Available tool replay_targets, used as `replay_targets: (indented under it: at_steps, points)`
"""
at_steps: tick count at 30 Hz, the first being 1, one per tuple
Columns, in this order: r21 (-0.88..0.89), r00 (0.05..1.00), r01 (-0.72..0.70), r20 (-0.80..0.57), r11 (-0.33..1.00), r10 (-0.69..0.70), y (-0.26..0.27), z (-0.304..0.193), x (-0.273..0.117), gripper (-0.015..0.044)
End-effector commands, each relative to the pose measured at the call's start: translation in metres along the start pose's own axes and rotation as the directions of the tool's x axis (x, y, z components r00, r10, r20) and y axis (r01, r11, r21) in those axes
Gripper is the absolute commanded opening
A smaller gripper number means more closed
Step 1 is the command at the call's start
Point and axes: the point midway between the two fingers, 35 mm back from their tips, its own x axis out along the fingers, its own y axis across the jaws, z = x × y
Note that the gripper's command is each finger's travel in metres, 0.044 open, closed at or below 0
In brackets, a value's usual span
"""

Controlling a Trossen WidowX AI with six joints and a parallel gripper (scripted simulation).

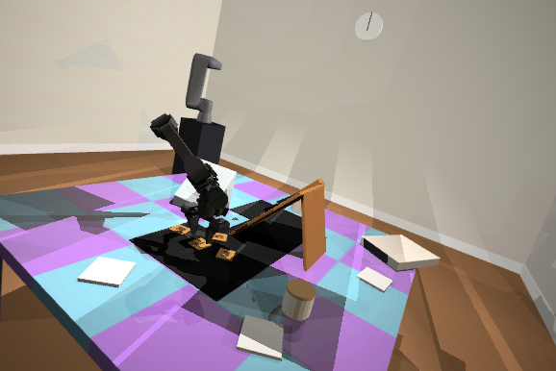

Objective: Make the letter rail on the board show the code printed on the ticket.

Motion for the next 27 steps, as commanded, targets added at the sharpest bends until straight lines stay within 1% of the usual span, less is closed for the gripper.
replay_targets:
  at_steps: [1, 13, 27]
  points:
    - [-0.008, 1.0, 0.001, 0.006, 1.0, -0.001, 0.0, 0.002, 0.002, 0.034]
    - [-0.008, 1.0, 0.001, 0.005, 1.0, -0.001, 0.0, 0.002, 0.02, 0.034]
    - [-0.008, 1.0, 0.001, 0.005, 1.0, -0.001, 0.0, 0.002, 0.02, 0.034]
